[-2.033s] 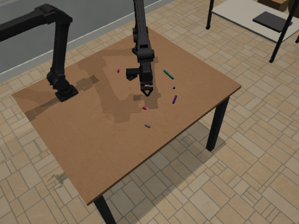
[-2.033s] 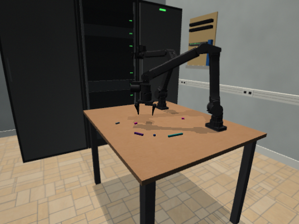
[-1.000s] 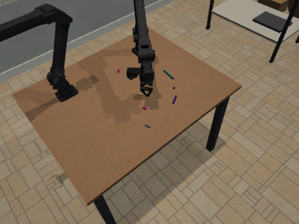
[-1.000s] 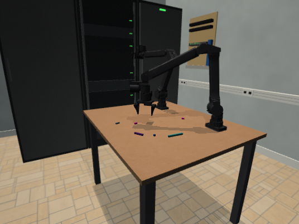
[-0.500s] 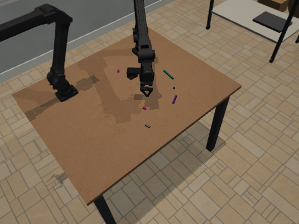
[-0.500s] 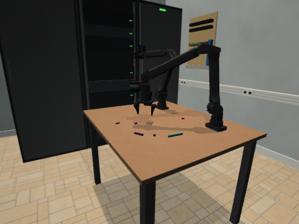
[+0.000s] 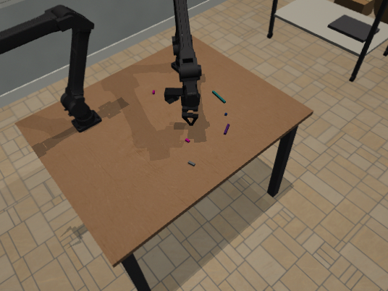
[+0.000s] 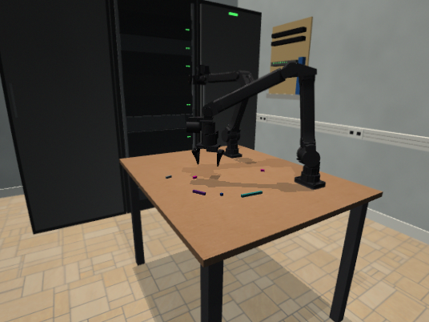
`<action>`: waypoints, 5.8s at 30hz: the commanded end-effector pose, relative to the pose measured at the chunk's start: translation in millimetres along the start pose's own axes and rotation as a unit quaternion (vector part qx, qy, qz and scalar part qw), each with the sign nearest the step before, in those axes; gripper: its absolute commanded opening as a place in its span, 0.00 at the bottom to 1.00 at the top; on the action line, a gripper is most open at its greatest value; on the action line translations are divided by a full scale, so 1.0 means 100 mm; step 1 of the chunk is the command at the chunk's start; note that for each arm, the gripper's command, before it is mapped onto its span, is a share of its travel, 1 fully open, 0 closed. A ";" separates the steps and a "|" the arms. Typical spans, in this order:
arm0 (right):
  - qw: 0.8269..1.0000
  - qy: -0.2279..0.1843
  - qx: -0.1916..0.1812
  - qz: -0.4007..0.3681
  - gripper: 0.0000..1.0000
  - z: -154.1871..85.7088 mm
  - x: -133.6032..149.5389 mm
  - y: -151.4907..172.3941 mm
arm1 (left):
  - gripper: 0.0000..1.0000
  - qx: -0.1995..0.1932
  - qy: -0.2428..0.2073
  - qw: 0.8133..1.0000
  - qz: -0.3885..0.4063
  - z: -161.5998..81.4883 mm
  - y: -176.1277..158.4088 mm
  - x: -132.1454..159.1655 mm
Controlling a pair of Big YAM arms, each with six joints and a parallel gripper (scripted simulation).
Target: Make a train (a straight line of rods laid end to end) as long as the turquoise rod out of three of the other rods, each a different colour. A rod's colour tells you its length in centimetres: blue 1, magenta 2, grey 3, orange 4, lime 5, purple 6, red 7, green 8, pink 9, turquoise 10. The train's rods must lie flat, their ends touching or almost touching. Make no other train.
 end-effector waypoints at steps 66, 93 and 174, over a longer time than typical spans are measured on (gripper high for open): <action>1.000 -0.018 0.008 0.006 1.00 -0.04 -0.11 -0.08 | 1.00 -0.007 0.001 1.000 -0.002 -0.05 0.18 0.04; 1.000 -0.018 0.008 0.006 1.00 -0.04 -0.11 -0.08 | 1.00 0.013 0.000 0.947 -0.322 0.12 -0.12 0.29; 1.000 -0.018 0.008 0.006 1.00 -0.04 -0.11 -0.08 | 1.00 -0.007 -0.006 0.139 -0.990 -0.03 -0.56 1.05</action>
Point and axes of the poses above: on each arm, the point where the finger pads meet when closed, its own z axis out along the fingers, its own y axis across the jaws, x = y × z, the point moved 4 cm from there along -z, back along the fingers, and after that the axes turned 4 degrees about z, right-handed, at the moved point
